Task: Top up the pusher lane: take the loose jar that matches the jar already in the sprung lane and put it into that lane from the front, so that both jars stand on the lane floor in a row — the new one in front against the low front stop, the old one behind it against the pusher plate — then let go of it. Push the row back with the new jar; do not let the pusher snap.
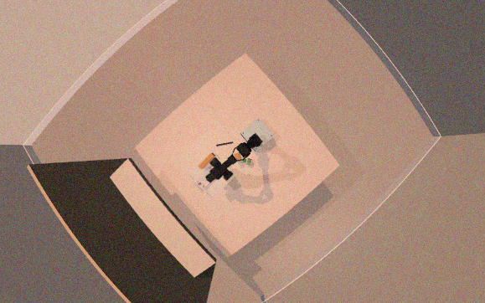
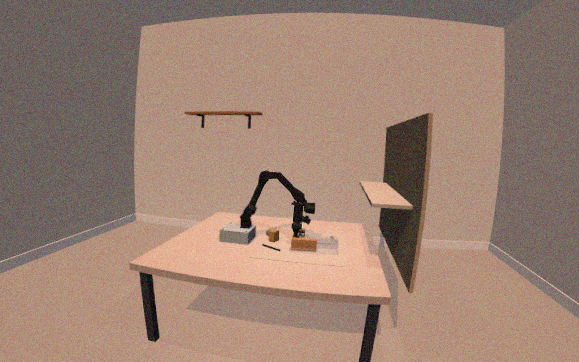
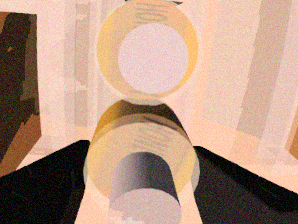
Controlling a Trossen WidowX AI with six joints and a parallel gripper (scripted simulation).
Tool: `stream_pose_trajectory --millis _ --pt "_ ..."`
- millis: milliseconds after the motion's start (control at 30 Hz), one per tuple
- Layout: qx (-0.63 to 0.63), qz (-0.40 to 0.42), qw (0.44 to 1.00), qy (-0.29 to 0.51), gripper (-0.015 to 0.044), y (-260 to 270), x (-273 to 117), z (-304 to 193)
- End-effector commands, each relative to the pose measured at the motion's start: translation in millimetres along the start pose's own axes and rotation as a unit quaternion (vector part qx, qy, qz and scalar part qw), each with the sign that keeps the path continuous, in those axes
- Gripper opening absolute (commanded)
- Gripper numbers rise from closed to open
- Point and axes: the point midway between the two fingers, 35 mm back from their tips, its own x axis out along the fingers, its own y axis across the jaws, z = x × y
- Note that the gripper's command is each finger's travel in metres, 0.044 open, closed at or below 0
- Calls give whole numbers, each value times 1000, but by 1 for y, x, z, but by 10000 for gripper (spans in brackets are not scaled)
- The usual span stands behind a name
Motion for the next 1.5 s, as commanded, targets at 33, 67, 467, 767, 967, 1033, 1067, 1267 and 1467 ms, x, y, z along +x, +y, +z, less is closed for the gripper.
stream_pose_trajectory --millis 33,67,467,767,967,1033,1067,1267,1467 --pt "1 0 1000 -15 0 0 -4 9" --pt "1 0 1000 -15 0 0 -4 9" --pt "1 0 1000 -15 0 0 -3 10" --pt "1 0 1000 -15 0 0 1 10" --pt "1 0 1000 -15 0 0 3 10" --pt "1 0 1000 -15 0 0 3 10" --pt "1 0 1000 -15 0 0 4 10" --pt "1 0 1000 -15 0 0 6 10" --pt "1 0 1000 -15 0 0 8 10"
